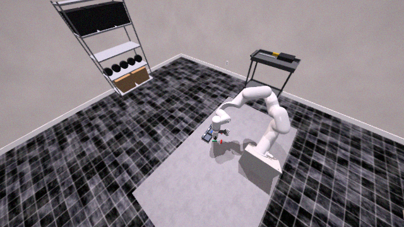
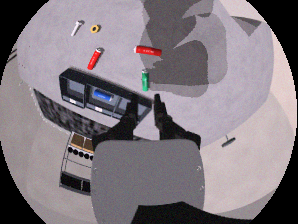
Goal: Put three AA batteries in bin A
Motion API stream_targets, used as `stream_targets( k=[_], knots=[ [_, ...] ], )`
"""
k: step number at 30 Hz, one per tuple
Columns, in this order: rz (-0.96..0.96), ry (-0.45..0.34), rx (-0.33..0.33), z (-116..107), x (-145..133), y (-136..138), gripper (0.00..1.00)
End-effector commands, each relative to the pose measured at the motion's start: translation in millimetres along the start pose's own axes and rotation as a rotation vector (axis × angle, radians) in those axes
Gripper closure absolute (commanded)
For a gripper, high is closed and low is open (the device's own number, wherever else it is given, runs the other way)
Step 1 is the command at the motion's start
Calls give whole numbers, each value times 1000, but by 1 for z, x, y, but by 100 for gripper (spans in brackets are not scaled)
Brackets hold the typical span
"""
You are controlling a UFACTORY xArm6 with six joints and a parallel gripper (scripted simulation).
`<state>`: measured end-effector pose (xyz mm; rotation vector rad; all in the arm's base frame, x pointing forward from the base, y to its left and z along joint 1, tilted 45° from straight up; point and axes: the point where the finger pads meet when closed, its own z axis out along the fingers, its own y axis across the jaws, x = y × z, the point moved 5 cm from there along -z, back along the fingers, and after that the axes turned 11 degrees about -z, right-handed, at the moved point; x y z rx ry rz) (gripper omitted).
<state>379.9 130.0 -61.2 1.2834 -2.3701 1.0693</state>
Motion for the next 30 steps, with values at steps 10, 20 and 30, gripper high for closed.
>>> stream_targets(
  k=[10,20,30],
  knots=[
    [1,-3,1,-1,-1,-1,72],
    [1,-3,1,23,-1,-1,72],
    [1,-3,1,55,-1,-1,72]
  ],
)
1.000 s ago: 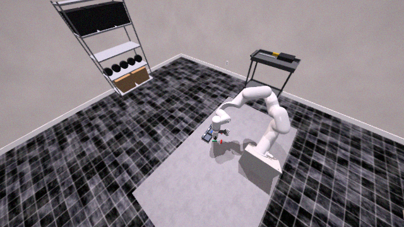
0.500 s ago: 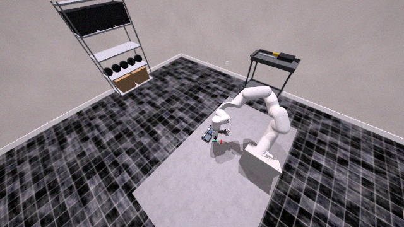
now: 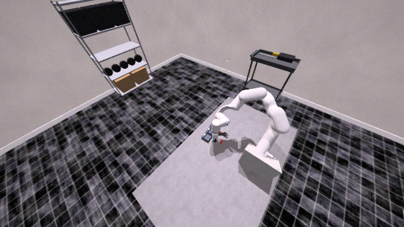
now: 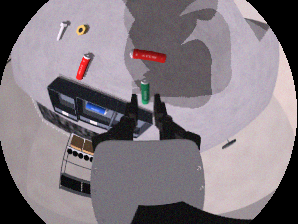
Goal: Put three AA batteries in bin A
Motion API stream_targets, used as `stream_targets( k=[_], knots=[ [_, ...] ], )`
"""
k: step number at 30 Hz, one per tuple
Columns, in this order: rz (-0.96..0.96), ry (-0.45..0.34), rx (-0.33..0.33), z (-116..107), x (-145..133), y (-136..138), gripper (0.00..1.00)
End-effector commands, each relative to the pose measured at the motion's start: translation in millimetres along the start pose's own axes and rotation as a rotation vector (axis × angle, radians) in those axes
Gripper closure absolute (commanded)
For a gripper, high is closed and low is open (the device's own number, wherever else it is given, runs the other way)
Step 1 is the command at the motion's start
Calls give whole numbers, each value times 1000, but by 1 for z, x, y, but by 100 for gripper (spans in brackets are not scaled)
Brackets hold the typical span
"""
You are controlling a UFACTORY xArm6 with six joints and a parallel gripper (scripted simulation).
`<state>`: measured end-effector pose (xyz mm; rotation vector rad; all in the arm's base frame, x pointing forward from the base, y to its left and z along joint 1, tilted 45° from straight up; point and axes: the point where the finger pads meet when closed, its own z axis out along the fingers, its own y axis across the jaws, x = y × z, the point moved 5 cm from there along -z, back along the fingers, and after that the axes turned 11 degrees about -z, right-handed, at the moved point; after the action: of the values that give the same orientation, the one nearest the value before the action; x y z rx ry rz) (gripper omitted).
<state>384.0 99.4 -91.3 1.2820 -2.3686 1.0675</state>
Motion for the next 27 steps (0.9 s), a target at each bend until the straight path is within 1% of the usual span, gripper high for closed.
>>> stream_targets(
  k=[1,8,19,27],
  knots=[
    [2,-5,3,16,-3,-2,72],
    [2,-5,3,18,-3,-2,72],
    [2,-5,3,30,-3,-2,72],
    [2,-5,3,30,-2,-2,72]
  ],
)
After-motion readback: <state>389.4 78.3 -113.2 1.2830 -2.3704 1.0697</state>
